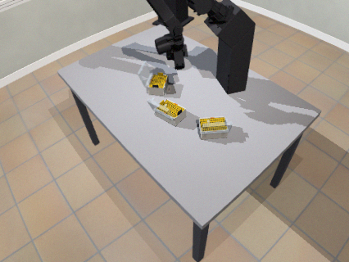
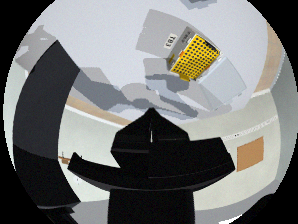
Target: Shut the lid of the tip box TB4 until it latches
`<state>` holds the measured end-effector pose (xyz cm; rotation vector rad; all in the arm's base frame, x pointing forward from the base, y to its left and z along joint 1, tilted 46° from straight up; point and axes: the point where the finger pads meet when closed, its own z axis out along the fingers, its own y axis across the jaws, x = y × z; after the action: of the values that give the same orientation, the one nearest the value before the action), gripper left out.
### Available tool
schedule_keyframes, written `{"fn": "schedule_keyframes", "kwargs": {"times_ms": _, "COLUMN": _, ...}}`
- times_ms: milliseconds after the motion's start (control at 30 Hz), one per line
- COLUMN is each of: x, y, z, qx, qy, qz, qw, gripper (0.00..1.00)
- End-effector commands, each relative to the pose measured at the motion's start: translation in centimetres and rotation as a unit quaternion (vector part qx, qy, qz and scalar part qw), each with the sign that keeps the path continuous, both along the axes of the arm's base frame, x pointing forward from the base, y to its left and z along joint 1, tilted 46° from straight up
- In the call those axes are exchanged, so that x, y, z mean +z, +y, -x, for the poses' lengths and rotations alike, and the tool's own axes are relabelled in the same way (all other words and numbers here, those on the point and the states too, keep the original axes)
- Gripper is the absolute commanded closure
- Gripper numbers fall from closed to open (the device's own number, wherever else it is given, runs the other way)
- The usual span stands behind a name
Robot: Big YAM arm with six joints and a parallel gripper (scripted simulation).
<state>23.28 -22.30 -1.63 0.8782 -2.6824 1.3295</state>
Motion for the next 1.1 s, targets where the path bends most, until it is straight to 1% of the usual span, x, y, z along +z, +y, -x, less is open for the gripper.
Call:
{"fn": "schedule_keyframes", "kwargs": {"times_ms": 0, "x": -1.1, "y": 2.6, "z": 0.4, "qx": 0.054, "qy": 0.044, "qz": 0.018, "qw": 0.997, "gripper": 1.00}}
{"fn": "schedule_keyframes", "kwargs": {"times_ms": 33, "x": -1.0, "y": 2.9, "z": 0.2, "qx": 0.066, "qy": 0.051, "qz": 0.029, "qw": 0.996, "gripper": 1.00}}
{"fn": "schedule_keyframes", "kwargs": {"times_ms": 100, "x": -1.0, "y": 2.9, "z": 0.2, "qx": 0.066, "qy": 0.051, "qz": 0.029, "qw": 0.996, "gripper": 1.00}}
{"fn": "schedule_keyframes", "kwargs": {"times_ms": 133, "x": -0.8, "y": 3.2, "z": -0.5, "qx": 0.077, "qy": 0.055, "qz": 0.040, "qw": 0.995, "gripper": 1.00}}
{"fn": "schedule_keyframes", "kwargs": {"times_ms": 200, "x": -0.7, "y": 4.0, "z": -0.7, "qx": 0.101, "qy": 0.071, "qz": 0.060, "qw": 0.991, "gripper": 1.00}}
{"fn": "schedule_keyframes", "kwargs": {"times_ms": 300, "x": -0.4, "y": 5.0, "z": -1.7, "qx": 0.135, "qy": 0.089, "qz": 0.091, "qw": 0.983, "gripper": 1.00}}
{"fn": "schedule_keyframes", "kwargs": {"times_ms": 333, "x": 0.4, "y": 5.0, "z": -3.9, "qx": 0.133, "qy": 0.072, "qz": 0.097, "qw": 0.984, "gripper": 1.00}}
{"fn": "schedule_keyframes", "kwargs": {"times_ms": 367, "x": 0.2, "y": 5.4, "z": -3.9, "qx": 0.134, "qy": 0.082, "qz": 0.094, "qw": 0.983, "gripper": 1.00}}
{"fn": "schedule_keyframes", "kwargs": {"times_ms": 400, "x": 0.3, "y": 5.8, "z": -4.2, "qx": 0.131, "qy": 0.078, "qz": 0.093, "qw": 0.984, "gripper": 1.00}}
{"fn": "schedule_keyframes", "kwargs": {"times_ms": 433, "x": 1.2, "y": 6.1, "z": -5.0, "qx": 0.126, "qy": 0.059, "qz": 0.095, "qw": 0.986, "gripper": 1.00}}
{"fn": "schedule_keyframes", "kwargs": {"times_ms": 467, "x": 1.3, "y": 6.5, "z": -5.3, "qx": 0.126, "qy": 0.059, "qz": 0.095, "qw": 0.986, "gripper": 1.00}}
{"fn": "schedule_keyframes", "kwargs": {"times_ms": 533, "x": 1.3, "y": 6.5, "z": -5.4, "qx": 0.126, "qy": 0.059, "qz": 0.095, "qw": 0.986, "gripper": 1.00}}
{"fn": "schedule_keyframes", "kwargs": {"times_ms": 567, "x": 0.1, "y": 7.1, "z": -4.4, "qx": 0.140, "qy": 0.086, "qz": 0.100, "qw": 0.981, "gripper": 1.00}}
{"fn": "schedule_keyframes", "kwargs": {"times_ms": 600, "x": -0.1, "y": 7.6, "z": -3.9, "qx": 0.158, "qy": 0.101, "qz": 0.114, "qw": 0.976, "gripper": 1.00}}
{"fn": "schedule_keyframes", "kwargs": {"times_ms": 667, "x": -0.1, "y": 7.6, "z": -3.9, "qx": 0.158, "qy": 0.101, "qz": 0.114, "qw": 0.976, "gripper": 1.00}}
{"fn": "schedule_keyframes", "kwargs": {"times_ms": 833, "x": -0.2, "y": 9.7, "z": -5.1, "qx": 0.213, "qy": 0.130, "qz": 0.165, "qw": 0.954, "gripper": 1.00}}
{"fn": "schedule_keyframes", "kwargs": {"times_ms": 933, "x": -0.4, "y": 11.0, "z": -5.5, "qx": 0.246, "qy": 0.150, "qz": 0.194, "qw": 0.938, "gripper": 1.00}}
{"fn": "schedule_keyframes", "kwargs": {"times_ms": 1000, "x": -0.4, "y": 11.9, "z": -6.2, "qx": 0.267, "qy": 0.159, "qz": 0.214, "qw": 0.926, "gripper": 1.00}}
{"fn": "schedule_keyframes", "kwargs": {"times_ms": 1033, "x": -0.1, "y": 12.6, "z": -7.8, "qx": 0.264, "qy": 0.145, "qz": 0.216, "qw": 0.929, "gripper": 1.00}}
{"fn": "schedule_keyframes", "kwargs": {"times_ms": 1067, "x": -0.2, "y": 13.0, "z": -8.0, "qx": 0.264, "qy": 0.145, "qz": 0.216, "qw": 0.929, "gripper": 1.00}}
